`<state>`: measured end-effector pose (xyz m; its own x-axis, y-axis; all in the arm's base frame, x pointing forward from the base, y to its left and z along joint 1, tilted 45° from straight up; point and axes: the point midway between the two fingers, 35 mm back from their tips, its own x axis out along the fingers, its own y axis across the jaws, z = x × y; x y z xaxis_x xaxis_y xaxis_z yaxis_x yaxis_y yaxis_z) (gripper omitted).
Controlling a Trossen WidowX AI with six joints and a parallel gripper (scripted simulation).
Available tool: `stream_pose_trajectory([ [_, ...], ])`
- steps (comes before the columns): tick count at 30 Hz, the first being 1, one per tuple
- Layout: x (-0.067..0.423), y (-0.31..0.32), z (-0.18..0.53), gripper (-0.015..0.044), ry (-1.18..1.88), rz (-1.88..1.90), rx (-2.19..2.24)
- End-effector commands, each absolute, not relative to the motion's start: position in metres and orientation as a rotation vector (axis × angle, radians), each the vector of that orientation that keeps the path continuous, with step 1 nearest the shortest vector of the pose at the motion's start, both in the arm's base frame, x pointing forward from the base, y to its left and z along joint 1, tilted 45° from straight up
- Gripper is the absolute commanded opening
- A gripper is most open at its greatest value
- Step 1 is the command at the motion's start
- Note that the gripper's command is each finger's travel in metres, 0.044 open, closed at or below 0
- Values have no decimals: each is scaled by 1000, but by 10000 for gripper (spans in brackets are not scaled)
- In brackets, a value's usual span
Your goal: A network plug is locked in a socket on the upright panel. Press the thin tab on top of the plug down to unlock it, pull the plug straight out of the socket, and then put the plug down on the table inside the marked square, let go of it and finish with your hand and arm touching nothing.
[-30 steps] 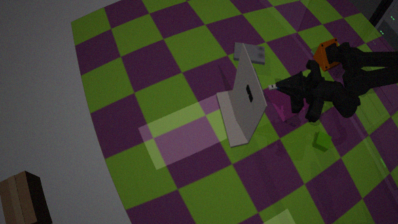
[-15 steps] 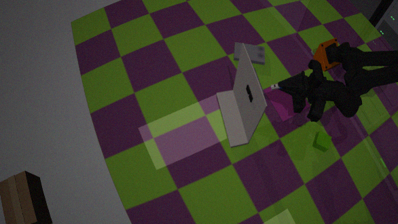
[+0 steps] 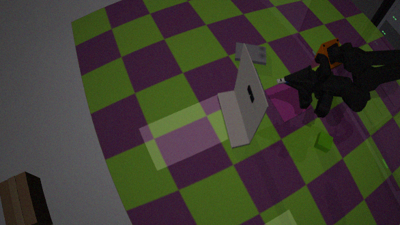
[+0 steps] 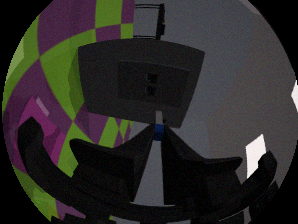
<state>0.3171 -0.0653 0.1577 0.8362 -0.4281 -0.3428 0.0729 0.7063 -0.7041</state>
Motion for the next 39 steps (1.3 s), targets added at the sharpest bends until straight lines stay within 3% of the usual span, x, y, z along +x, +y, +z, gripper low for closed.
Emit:
stream_pose_trajectory([
  [1,313,-72,169,0,510,-295,-742],
  [13,299,-85,185,0,518,-281,-754],
  [39,286,-62,96,0,665,442,-966],
])
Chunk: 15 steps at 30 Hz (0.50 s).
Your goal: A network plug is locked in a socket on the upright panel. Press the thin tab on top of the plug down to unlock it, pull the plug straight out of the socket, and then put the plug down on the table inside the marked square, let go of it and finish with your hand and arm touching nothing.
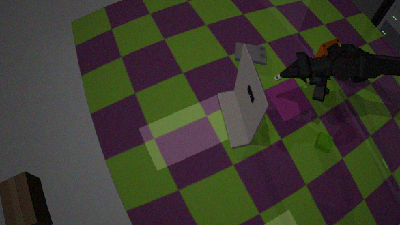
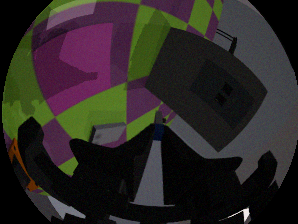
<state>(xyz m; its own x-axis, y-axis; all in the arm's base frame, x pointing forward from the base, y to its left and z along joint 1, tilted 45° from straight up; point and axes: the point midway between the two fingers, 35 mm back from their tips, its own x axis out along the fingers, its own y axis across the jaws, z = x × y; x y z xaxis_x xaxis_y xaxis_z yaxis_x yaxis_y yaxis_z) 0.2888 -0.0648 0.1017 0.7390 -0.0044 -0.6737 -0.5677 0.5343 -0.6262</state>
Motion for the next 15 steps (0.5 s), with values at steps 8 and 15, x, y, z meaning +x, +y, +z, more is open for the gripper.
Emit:
stream_pose_trajectory([
  [8,275,-51,82,0,599,635,-952],
  [15,265,-42,77,0,501,768,-920],
])
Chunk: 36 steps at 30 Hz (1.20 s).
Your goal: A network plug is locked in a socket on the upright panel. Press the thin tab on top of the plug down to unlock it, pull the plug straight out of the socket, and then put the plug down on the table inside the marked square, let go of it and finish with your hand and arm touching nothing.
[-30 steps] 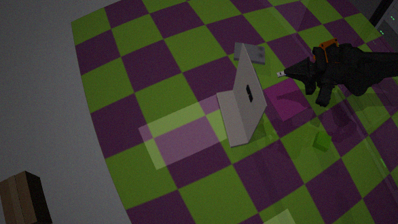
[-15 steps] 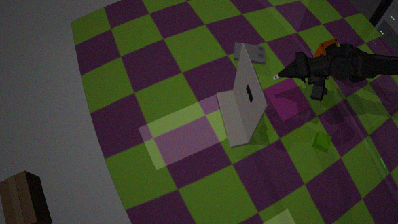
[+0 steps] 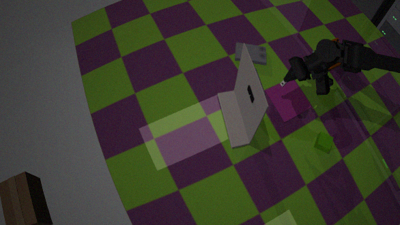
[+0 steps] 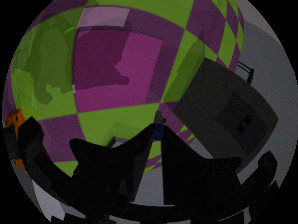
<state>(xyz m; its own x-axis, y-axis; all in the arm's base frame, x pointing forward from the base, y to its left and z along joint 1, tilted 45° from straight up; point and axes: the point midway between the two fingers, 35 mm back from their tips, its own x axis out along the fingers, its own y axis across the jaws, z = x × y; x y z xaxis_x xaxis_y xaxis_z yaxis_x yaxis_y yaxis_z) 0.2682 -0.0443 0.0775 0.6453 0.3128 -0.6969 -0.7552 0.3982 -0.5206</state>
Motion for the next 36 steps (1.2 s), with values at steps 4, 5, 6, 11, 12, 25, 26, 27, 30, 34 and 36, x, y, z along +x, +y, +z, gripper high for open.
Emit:
stream_pose_trajectory([
  [4,260,-37,78,0,430,825,-895],
  [5,259,-36,78,0,411,837,-889],
  [6,258,-35,79,0,391,848,-882],
  [11,253,-31,83,0,287,886,-847],
  [12,252,-30,84,0,265,890,-840],
  [25,252,-25,83,0,212,898,-824],
  [26,252,-25,82,0,212,898,-824],
  [27,252,-24,81,0,212,899,-824],
  [30,253,-22,78,0,213,899,-825],
  [34,253,-19,75,0,214,900,-826],
  [36,254,-18,73,0,215,900,-826],
])
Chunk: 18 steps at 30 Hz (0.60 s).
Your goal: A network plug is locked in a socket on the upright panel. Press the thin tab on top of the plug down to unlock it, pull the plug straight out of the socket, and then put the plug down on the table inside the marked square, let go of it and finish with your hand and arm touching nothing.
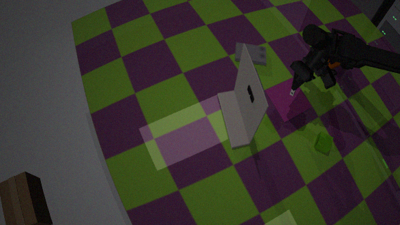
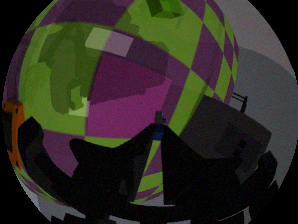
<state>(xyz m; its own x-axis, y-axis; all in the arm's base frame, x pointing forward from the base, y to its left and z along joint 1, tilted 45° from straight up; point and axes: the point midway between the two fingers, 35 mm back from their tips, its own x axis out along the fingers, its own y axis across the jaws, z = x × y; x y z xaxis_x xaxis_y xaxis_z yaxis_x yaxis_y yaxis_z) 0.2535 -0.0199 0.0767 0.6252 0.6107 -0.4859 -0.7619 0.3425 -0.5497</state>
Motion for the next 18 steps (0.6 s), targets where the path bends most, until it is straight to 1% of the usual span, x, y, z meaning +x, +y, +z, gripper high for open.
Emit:
stream_pose_trajectory([
  [1,254,-17,72,0,215,900,-826],
  [18,256,-5,59,0,216,900,-826],
])
